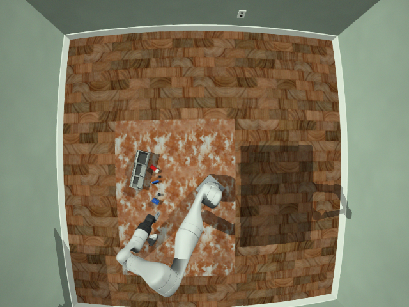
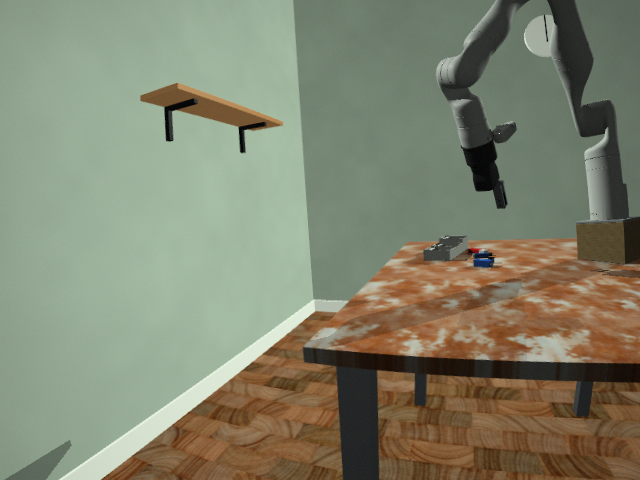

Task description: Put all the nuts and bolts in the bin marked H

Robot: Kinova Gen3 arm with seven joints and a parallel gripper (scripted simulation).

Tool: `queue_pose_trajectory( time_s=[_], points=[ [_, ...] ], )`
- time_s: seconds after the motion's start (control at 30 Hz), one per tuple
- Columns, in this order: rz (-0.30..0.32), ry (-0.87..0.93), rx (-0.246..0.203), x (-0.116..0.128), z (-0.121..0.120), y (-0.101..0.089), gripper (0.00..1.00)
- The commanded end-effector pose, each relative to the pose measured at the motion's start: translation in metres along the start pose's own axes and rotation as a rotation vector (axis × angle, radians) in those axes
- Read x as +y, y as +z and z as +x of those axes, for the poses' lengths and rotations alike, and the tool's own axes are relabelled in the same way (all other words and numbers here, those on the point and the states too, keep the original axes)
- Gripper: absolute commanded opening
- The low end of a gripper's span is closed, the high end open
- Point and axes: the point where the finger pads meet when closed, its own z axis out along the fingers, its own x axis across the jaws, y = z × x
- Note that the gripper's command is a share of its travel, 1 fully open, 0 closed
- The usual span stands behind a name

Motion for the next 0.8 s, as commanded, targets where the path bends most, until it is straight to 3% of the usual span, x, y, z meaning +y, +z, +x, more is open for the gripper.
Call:
queue_pose_trajectory(
  time_s=[0.0,0.07,0.13,0.2,0.27,0.3,0.37,0.4,0.57,0.6,0.77],
  points=[
    [0.036,-0.007,0.041,0.009,-0.007,-0.001,0.31],
    [0.063,-0.073,0.107,0.021,-0.019,0.002,0.31],
    [0.063,-0.073,0.107,0.021,-0.019,0.002,0.31],
    [0.072,-0.121,0.158,0.030,-0.028,0.004,0.31],
    [0.072,-0.121,0.158,0.030,-0.028,0.004,0.31],
    [0.073,-0.154,0.195,0.036,-0.034,0.005,0.31],
    [0.074,-0.167,0.210,0.039,-0.037,0.006,0.31],
    [0.069,-0.199,0.247,0.045,-0.043,0.007,0.31],
    [0.067,-0.211,0.261,0.048,-0.047,0.007,0.31],
    [0.057,-0.243,0.297,0.053,-0.053,0.008,0.31],
    [0.031,-0.296,0.356,0.065,-0.068,0.009,0.31]
  ],
)
